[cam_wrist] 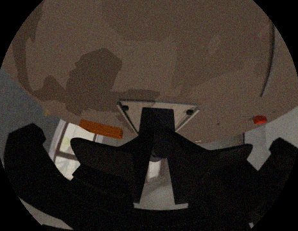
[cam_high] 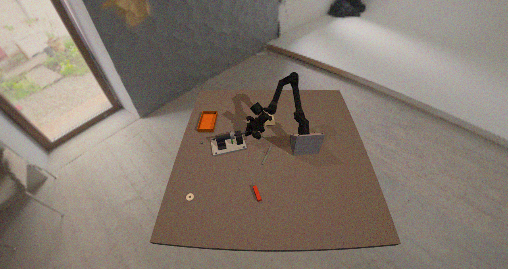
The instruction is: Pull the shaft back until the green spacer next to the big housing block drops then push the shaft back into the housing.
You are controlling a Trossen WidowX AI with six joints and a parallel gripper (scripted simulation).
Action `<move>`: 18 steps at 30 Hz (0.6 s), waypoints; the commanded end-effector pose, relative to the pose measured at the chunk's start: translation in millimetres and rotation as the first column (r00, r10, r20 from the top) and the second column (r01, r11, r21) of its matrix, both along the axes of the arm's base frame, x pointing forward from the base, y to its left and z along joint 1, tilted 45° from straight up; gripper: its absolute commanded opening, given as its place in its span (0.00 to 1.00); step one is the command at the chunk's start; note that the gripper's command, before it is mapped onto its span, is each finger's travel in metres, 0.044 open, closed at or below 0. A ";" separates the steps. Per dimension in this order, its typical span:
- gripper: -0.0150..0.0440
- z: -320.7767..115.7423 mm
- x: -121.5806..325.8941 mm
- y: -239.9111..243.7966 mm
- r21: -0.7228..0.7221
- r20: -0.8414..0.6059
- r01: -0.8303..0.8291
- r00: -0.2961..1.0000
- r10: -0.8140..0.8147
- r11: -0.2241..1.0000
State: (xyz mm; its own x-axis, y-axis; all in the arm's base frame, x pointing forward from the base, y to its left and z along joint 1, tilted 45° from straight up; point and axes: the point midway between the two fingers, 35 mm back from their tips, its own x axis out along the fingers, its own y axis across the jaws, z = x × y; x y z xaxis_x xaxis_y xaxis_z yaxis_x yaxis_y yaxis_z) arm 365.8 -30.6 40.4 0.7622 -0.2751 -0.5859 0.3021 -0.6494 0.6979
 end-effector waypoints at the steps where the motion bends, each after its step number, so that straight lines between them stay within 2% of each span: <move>1: 0.25 -0.3 2.2 1.1 0.003 0.001 0.000 1.000 0.000 1.000; 18: 0.25 -0.8 7.0 2.7 0.003 0.002 0.000 1.000 0.000 1.000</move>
